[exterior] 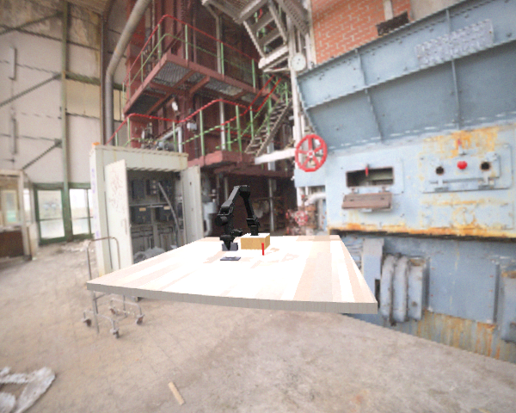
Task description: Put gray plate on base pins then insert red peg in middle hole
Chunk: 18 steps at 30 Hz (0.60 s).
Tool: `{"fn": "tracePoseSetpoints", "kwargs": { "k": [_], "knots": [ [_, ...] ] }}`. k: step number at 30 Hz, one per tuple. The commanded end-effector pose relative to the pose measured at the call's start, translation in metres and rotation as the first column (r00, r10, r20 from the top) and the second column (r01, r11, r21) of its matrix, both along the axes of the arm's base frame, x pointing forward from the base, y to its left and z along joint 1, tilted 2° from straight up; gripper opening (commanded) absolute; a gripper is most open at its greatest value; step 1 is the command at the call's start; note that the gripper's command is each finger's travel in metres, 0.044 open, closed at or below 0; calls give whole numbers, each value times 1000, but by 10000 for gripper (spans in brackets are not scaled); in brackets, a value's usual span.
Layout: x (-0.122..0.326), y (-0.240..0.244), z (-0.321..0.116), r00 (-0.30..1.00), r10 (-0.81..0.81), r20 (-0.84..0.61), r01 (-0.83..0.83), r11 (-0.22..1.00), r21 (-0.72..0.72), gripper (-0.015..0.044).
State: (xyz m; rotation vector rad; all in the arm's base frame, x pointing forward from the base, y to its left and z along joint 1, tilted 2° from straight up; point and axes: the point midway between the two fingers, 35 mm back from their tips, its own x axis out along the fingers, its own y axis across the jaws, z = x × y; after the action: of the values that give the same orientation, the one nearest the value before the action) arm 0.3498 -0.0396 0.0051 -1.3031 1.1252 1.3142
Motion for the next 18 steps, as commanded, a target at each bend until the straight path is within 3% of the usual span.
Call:
{"fn": "tracePoseSetpoints", "kwargs": {
  "k": [1, 18],
  "knots": [
    [0, -1, 0, 1000, 5, 0, -5, 1000, -3, 0],
    [0, -1, -17, 1000, 5, 0, -5, 1000, -3, 0]
  ]
}}
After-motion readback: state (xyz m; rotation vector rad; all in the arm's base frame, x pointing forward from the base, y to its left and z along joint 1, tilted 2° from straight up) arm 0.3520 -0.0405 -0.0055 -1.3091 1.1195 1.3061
